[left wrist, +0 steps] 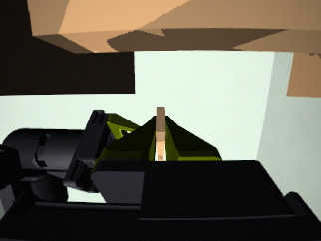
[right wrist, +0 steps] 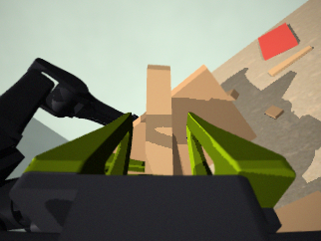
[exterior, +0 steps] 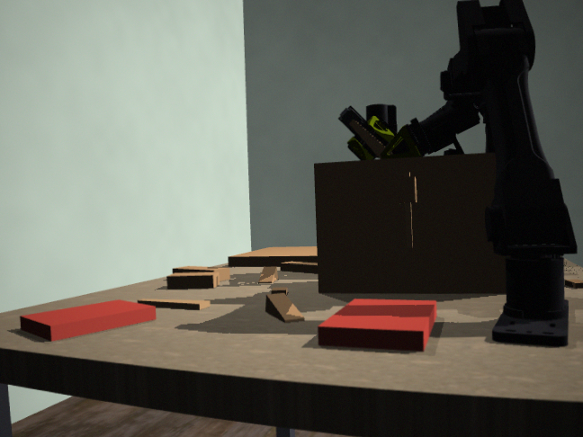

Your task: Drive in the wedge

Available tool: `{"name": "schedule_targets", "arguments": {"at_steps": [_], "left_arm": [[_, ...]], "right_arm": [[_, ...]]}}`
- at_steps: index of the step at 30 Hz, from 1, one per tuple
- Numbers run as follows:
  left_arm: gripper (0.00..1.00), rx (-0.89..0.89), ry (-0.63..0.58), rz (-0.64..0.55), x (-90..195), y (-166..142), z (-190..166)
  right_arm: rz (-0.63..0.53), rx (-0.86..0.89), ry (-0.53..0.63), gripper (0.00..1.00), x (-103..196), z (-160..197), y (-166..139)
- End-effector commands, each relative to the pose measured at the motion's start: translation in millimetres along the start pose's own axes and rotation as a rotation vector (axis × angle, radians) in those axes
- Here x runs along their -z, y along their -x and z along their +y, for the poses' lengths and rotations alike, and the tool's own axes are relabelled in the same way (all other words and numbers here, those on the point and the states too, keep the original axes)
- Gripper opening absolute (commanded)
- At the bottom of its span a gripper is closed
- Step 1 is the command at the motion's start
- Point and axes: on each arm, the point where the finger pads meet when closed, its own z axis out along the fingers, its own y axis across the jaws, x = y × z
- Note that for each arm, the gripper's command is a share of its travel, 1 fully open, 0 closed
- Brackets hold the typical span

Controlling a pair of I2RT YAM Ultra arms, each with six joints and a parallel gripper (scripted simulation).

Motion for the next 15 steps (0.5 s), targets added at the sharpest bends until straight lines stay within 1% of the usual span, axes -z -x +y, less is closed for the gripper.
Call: {"name": "schedule_targets", "arguments": {"at_steps": [1,8,9,12,15], "left_arm": [[0.02,0.051,0.007,0.021,7,-23,-7],[0.02,0.049,0.003,0.021,6,-24,-8],[0.02,0.049,0.003,0.021,6,-24,-8],[0.02,0.049,0.003,0.021,6,-24,-8],[0.02,0.049,0.003,0.021,6,-24,-8]], "right_arm": [[-0.027,0.094,0.010,0.43,2,16,21],[-0.023,0.098,0.015,0.43,3,17,21],[-0.027,0.102,0.012,0.43,6,18,22],[-0.008,0.012,-0.001,0.43,12,4,-1],[-0.008,0.019,-0.001,0.43,13,4,3]]}}
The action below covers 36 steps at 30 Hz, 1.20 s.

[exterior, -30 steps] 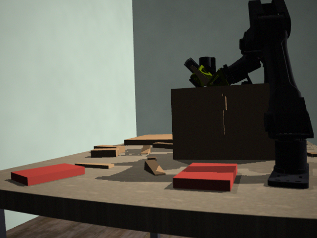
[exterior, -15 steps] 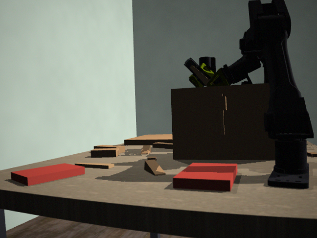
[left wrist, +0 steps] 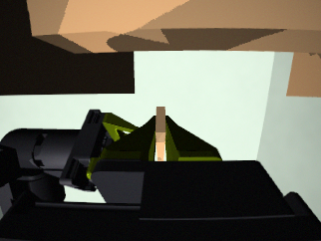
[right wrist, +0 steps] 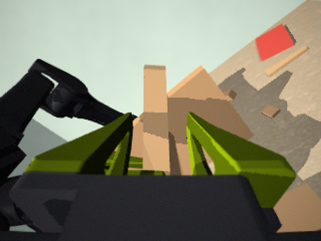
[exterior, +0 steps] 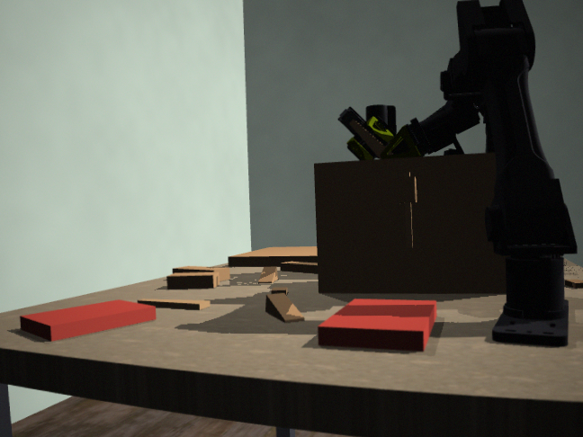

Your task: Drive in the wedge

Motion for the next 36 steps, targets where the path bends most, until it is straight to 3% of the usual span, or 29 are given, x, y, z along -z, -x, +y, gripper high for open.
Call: {"name": "schedule_targets", "arguments": {"at_steps": [1,3,12,14,19,21,36], "left_arm": [[0.02,0.050,0.003,0.021,6,-24,-8],[0.02,0.050,0.003,0.021,6,-24,-8],[0.02,0.050,0.003,0.021,6,-24,-8],[0.02,0.050,0.003,0.021,6,-24,-8],[0.02,0.050,0.003,0.021,6,-24,-8],[0.02,0.050,0.003,0.021,6,-24,-8],[0.02,0.050,0.003,0.021,6,-24,-8]], "right_arm": [[0.000,-0.003,0.001,0.43,9,5,-6],[-0.004,0.019,0.006,0.43,9,9,4],[0.005,-0.037,-0.004,0.43,24,1,-9],[0.001,-0.006,0.001,0.43,26,6,3],[0.006,-0.039,-0.004,0.43,30,2,-8],[0.002,-0.013,0.000,0.43,33,6,2],[0.004,-0.038,-0.005,0.43,52,2,-4]]}}
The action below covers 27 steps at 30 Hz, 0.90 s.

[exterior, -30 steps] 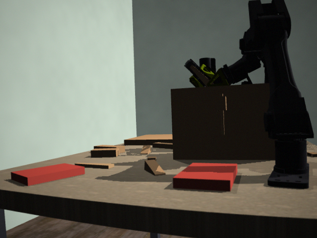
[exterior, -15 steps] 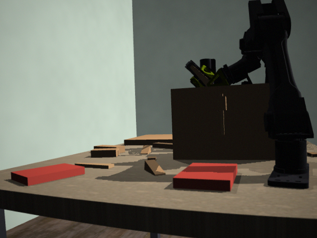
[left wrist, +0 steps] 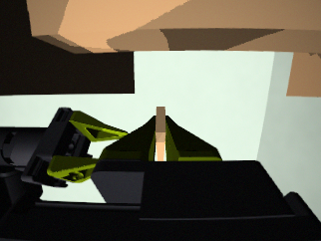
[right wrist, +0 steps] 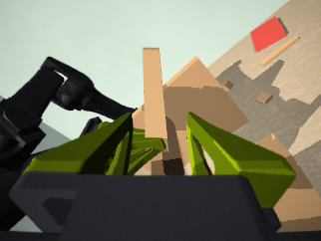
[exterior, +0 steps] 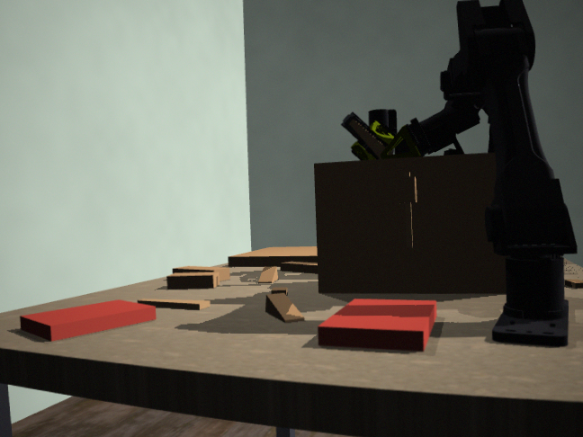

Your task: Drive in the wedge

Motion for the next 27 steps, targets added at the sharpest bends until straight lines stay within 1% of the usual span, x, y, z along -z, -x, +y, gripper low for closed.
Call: {"name": "schedule_targets", "arguments": {"at_steps": [1,2,5,8,9,12,14,15,17,20,27], "left_arm": [[0.02,0.050,0.003,0.021,6,-24,-8],[0.02,0.050,0.003,0.021,6,-24,-8],[0.02,0.050,0.003,0.021,6,-24,-8],[0.02,0.050,0.003,0.021,6,-24,-8],[0.02,0.050,0.003,0.021,6,-24,-8],[0.02,0.050,0.003,0.021,6,-24,-8],[0.02,0.050,0.003,0.021,6,-24,-8],[0.02,0.050,0.003,0.021,6,-24,-8],[0.02,0.050,0.003,0.021,6,-24,-8],[0.02,0.050,0.003,0.021,6,-24,-8],[0.02,0.050,0.003,0.021,6,-24,-8]], "right_arm": [[0.002,-0.008,-0.001,0.43,9,4,-5],[0.003,-0.015,-0.001,0.43,10,4,-7],[0.000,0.023,0.001,0.43,13,10,6],[0.000,0.021,0.002,0.43,13,10,6],[-0.012,0.061,-0.005,0.43,9,16,16],[-0.053,0.087,-0.052,0.43,6,10,24],[-0.053,0.087,-0.052,0.43,6,10,24],[-0.075,0.089,-0.080,0.43,8,5,26],[-0.115,0.134,-0.129,0.43,6,4,39],[-0.187,0.189,-0.234,0.43,11,-3,56],[-0.330,0.329,-0.522,0.43,33,-16,90]]}}
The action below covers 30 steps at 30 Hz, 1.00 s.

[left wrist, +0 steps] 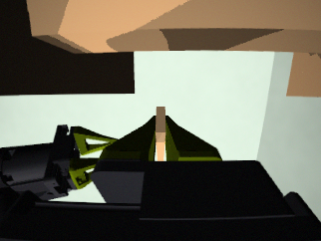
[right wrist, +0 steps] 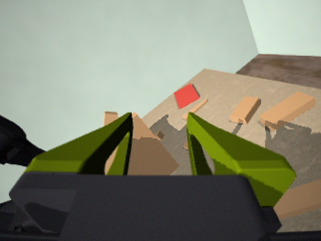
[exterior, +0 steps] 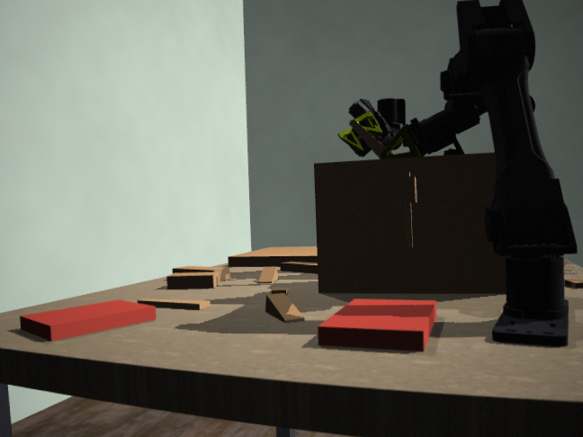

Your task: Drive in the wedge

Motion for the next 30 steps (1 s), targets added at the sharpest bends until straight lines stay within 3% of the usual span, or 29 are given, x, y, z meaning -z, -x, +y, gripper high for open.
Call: {"name": "schedule_targets", "arguments": {"at_steps": [1,4,13,19,21,25,29,30], "left_arm": [[0.02,0.050,0.003,0.021,6,-24,-8],[0.02,0.050,0.003,0.021,6,-24,-8],[0.02,0.050,0.003,0.021,6,-24,-8],[0.02,0.050,0.003,0.021,6,-24,-8],[0.02,0.050,0.003,0.021,6,-24,-8],[0.02,0.050,0.003,0.021,6,-24,-8],[0.02,0.050,0.003,0.021,6,-24,-8],[0.02,0.050,0.003,0.021,6,-24,-8]], "right_arm": [[-0.078,0.156,-0.224,0.43,-1,-10,38],[-0.092,0.178,-0.260,0.43,2,-12,43],[-0.181,0.386,-0.620,0.43,37,-23,84],[-0.200,0.503,-0.861,0.43,76,-24,106],[-0.200,0.503,-0.861,0.43,76,-24,106],[-0.191,0.553,-0.982,0.43,93,-22,112],[-0.234,0.551,-0.926,0.43,88,-9,120],[-0.317,0.560,-0.894,0.43,92,5,137]]}}
